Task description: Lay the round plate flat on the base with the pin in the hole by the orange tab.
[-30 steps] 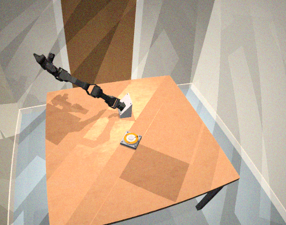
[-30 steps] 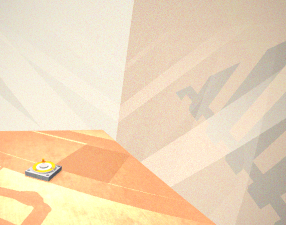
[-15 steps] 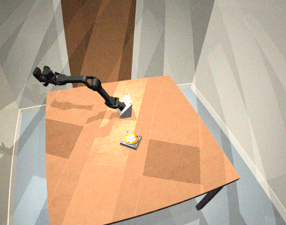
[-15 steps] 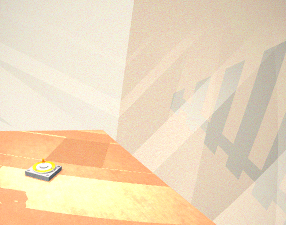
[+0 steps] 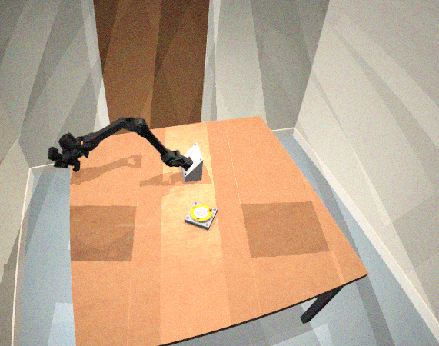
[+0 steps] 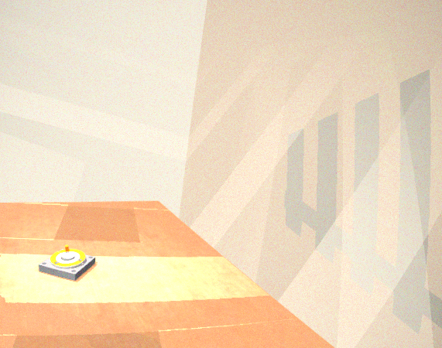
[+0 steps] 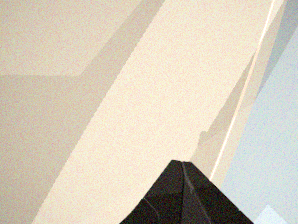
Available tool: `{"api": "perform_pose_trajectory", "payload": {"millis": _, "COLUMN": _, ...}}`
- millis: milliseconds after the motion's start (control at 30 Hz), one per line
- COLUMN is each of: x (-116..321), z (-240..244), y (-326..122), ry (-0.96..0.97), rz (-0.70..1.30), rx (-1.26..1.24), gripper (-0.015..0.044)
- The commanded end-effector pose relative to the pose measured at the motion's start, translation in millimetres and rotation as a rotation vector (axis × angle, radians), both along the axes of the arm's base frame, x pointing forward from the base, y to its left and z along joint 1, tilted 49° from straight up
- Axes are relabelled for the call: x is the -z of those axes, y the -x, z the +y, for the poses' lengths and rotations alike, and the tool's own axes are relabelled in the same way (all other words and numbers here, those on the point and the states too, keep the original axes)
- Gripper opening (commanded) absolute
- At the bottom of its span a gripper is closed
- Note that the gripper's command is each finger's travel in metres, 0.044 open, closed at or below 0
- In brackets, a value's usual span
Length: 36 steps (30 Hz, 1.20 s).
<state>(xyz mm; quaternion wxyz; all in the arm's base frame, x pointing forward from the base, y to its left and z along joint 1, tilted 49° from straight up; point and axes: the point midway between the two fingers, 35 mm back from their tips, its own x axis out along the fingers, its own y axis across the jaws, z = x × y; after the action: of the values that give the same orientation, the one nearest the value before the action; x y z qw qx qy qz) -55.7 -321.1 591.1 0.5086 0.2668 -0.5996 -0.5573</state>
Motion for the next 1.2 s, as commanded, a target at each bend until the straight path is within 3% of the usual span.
{"api": "perform_pose_trajectory", "payload": {"millis": 0, "x": 22.5, "z": -22.0, "y": -38.9, "ry": -0.099, "rz": 0.061, "rx": -0.086, "gripper": 0.0000}}
{"api": "perform_pose_trajectory", "payload": {"millis": 200, "x": 77.6, "z": -51.6, "y": -133.5, "ry": -0.304, "rz": 0.194, "rx": -0.293, "gripper": 0.0000}}
{"api": "perform_pose_trajectory", "payload": {"millis": 500, "x": 150.8, "z": -47.8, "y": -245.2, "ry": -0.512, "rz": 0.363, "rx": -0.520, "gripper": 0.0000}}
{"api": "perform_pose_trajectory", "payload": {"millis": 867, "x": 269.0, "z": 30.5, "y": -374.0, "ry": -0.792, "rz": 0.721, "rx": -0.808, "gripper": 0.0000}}
{"api": "perform_pose_trajectory", "payload": {"millis": 1167, "x": 372.8, "z": 110.2, "y": -430.2, "ry": -0.978, "rz": 1.124, "rx": -0.936, "gripper": 0.0000}}
